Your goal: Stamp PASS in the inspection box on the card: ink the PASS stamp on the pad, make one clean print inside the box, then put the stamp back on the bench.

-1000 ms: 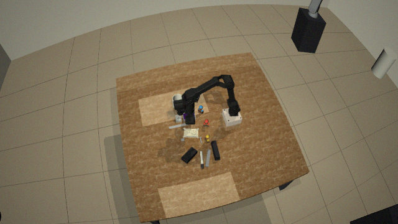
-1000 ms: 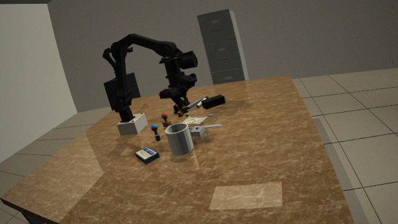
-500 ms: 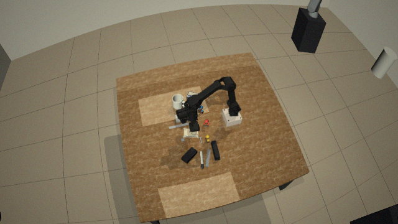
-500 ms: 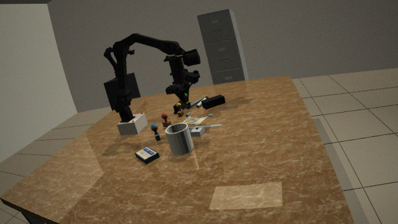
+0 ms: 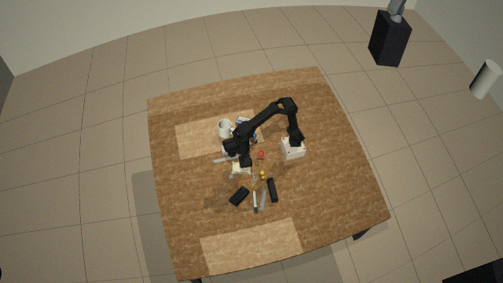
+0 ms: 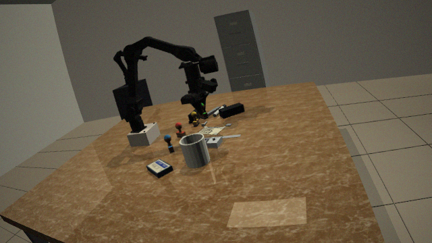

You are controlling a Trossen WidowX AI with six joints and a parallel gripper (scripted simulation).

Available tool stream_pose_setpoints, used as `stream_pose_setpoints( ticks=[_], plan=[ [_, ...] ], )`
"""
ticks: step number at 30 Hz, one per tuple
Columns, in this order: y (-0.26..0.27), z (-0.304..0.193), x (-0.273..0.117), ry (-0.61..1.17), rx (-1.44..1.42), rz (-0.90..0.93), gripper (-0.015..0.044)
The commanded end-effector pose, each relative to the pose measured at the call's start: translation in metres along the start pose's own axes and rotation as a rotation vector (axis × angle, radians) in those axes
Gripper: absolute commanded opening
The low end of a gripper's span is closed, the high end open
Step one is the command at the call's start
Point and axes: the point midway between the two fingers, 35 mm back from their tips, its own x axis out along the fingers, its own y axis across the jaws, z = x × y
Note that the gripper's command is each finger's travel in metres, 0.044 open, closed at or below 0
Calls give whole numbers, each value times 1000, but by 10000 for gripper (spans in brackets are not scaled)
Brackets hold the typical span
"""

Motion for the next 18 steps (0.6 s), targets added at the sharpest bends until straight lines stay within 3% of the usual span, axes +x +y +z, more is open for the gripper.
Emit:
stream_pose_setpoints(
  ticks=[1,18],
  plan=[
    [0,0,3,0,5,1,0],
    [0,1,14,-1,5,1,0]
  ],
)
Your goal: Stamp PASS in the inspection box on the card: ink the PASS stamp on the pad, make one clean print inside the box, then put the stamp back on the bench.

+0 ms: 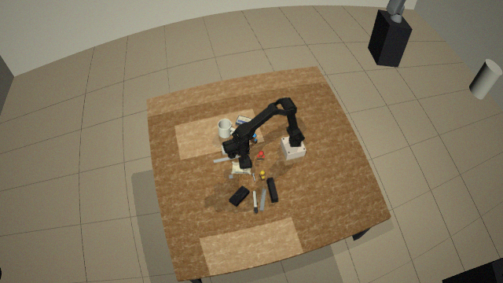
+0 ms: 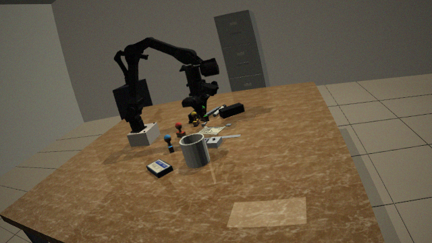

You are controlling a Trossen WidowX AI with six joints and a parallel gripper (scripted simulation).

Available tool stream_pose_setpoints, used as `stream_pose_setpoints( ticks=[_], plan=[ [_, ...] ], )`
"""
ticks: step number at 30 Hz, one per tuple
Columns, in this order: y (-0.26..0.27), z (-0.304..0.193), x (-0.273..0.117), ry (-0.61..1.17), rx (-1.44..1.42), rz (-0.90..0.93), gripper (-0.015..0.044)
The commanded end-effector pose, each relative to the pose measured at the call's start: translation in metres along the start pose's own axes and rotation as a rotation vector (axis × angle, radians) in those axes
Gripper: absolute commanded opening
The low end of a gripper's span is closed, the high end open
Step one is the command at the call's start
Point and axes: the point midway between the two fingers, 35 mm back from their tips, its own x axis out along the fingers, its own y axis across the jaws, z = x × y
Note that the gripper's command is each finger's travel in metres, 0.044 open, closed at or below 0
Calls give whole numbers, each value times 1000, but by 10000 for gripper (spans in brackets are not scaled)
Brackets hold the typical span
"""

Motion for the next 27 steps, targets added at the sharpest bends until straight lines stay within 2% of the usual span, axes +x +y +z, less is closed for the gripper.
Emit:
stream_pose_setpoints(
  ticks=[1,27],
  plan=[
    [0,0,3,0,5,1,0],
    [0,0,21,-1,5,1,0]
  ],
)
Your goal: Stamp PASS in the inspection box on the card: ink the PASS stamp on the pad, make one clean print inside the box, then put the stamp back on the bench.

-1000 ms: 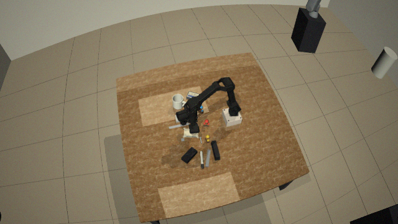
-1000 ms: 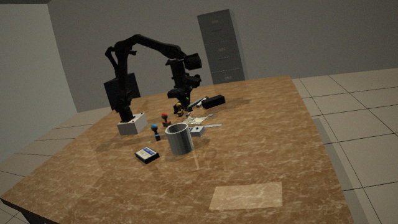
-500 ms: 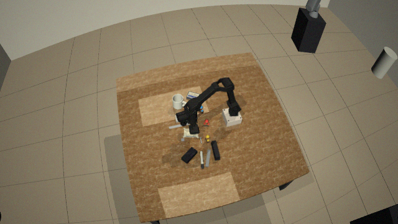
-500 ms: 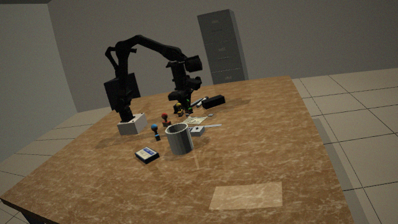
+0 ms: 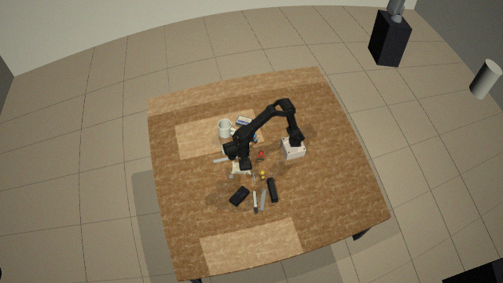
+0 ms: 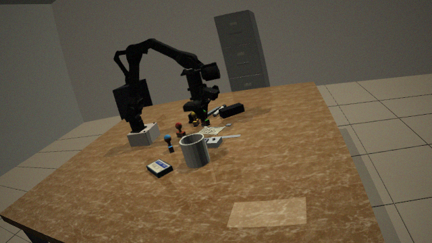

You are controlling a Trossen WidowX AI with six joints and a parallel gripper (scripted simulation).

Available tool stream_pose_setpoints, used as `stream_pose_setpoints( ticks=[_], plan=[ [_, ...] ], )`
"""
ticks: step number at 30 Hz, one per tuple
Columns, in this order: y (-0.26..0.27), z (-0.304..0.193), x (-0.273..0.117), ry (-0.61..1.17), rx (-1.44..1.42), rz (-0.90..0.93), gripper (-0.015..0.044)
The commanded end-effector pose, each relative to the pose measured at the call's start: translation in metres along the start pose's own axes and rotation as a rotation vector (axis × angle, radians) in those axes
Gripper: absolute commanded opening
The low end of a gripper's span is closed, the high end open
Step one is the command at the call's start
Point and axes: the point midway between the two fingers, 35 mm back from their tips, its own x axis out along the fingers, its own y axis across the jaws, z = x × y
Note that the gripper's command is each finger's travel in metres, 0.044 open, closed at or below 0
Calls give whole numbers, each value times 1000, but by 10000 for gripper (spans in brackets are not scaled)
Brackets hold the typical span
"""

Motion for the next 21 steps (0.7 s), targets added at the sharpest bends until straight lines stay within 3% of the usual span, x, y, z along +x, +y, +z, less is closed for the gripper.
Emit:
stream_pose_setpoints(
  ticks=[1,21],
  plan=[
    [0,0,3,0,5,1,0],
    [0,-1,16,-1,5,1,0]
  ],
)
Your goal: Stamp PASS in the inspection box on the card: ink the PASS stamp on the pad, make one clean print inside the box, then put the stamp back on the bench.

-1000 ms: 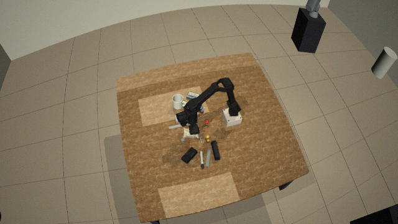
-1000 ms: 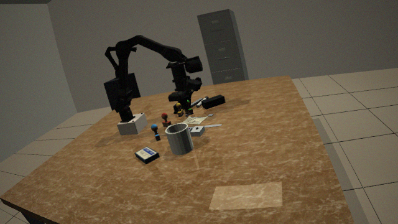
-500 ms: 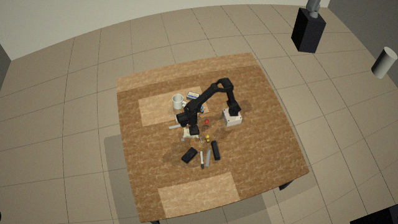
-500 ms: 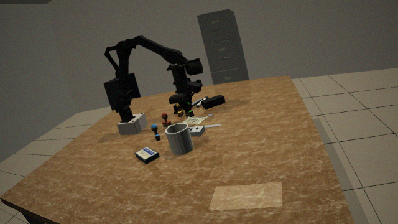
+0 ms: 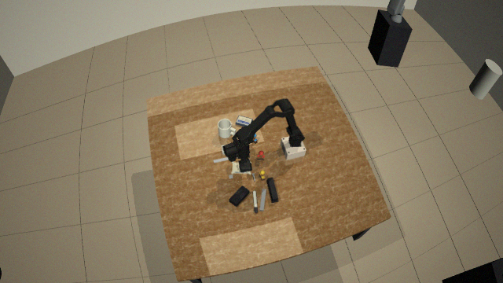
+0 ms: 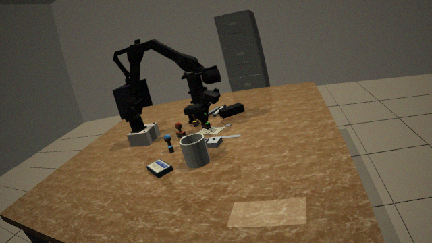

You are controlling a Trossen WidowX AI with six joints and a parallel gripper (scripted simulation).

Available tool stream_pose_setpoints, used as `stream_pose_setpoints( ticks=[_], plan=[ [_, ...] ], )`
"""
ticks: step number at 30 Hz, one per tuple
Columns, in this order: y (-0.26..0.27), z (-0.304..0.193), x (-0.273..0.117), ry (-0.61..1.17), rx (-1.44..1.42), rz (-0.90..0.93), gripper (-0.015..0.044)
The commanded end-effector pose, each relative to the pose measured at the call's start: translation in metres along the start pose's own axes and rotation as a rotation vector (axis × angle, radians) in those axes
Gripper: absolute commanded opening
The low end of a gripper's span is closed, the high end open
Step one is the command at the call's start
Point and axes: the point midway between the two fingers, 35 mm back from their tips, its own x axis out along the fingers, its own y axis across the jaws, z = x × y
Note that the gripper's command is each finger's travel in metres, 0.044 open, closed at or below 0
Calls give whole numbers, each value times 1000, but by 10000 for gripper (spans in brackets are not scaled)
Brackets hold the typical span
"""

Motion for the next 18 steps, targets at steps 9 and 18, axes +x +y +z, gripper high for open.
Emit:
stream_pose_setpoints(
  ticks=[9,18],
  plan=[
    [0,-1,8,0,5,1,0],
    [0,-2,13,0,5,1,0]
  ],
)
